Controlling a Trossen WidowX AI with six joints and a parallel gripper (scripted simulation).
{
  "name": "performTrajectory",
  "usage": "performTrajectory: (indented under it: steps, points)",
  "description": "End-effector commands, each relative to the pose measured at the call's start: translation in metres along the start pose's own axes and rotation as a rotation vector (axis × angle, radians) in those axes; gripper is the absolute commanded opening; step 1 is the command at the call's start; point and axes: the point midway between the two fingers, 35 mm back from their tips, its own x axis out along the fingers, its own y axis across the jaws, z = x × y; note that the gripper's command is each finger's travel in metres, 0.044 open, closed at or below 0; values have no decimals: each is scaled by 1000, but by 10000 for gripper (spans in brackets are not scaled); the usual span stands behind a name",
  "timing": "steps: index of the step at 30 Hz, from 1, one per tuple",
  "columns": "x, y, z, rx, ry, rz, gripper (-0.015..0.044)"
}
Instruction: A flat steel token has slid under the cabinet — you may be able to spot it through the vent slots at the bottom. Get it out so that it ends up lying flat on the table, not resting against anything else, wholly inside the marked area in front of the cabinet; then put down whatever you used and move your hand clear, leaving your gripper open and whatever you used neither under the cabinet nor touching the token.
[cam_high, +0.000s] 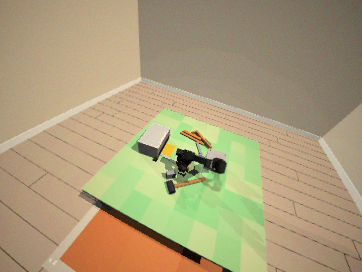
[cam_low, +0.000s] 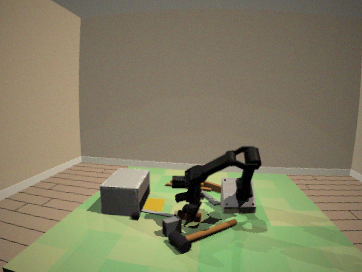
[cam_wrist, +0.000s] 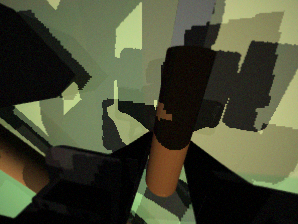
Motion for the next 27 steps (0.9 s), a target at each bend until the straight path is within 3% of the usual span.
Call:
performTrajectory:
  steps: [1, 27]
  points:
    - [0, 2, 6, -13, -1, 4, 0]
    - [-1, 1, 38, -21, -2, 4, 0]
